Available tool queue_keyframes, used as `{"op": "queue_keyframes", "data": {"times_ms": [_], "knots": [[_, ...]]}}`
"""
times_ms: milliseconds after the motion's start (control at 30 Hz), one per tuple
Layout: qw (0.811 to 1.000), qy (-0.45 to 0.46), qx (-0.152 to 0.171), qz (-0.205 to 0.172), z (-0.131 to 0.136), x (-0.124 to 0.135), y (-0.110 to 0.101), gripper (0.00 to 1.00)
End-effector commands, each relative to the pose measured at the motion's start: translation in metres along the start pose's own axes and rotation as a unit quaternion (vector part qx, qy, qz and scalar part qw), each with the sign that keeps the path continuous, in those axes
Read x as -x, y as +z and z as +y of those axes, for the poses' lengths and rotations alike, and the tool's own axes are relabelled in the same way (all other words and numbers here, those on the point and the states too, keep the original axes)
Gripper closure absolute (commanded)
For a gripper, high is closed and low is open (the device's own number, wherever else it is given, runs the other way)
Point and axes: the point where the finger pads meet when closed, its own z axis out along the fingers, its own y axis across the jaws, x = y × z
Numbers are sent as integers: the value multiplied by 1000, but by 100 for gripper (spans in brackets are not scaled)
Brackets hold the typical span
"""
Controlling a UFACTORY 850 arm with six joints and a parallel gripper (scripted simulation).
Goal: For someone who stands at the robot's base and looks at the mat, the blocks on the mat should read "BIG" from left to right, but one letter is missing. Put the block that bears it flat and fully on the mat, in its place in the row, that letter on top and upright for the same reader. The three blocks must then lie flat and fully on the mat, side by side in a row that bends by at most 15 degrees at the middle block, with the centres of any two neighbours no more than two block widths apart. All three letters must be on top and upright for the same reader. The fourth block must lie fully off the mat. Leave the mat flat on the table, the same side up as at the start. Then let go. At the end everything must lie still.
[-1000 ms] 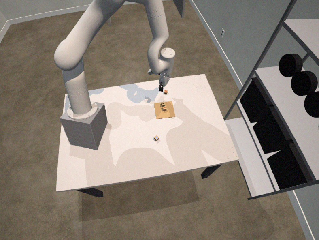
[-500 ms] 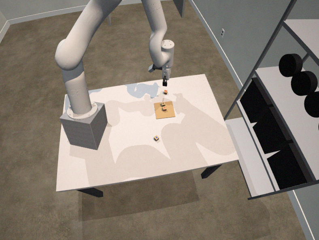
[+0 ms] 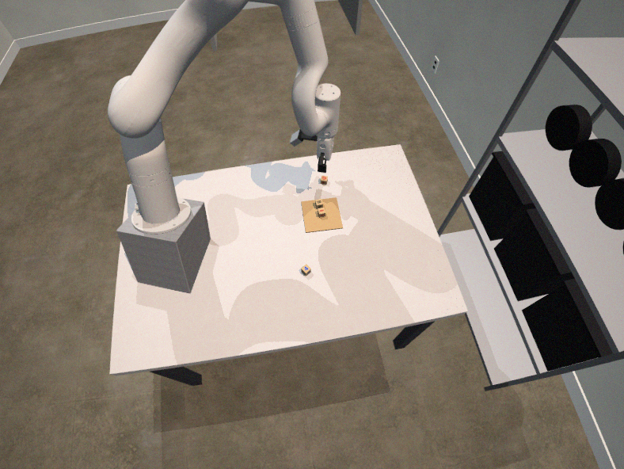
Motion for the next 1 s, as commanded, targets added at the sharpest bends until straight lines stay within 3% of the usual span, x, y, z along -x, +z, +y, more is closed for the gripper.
{"op": "queue_keyframes", "data": {"times_ms": [0,67,100,967], "knots": [[1000,0,0,-2,2,2,20,0],[1000,0,0,-2,1,2,23,0],[1000,0,0,-2,1,2,23,37],[1000,0,0,-2,1,2,23,37]]}}
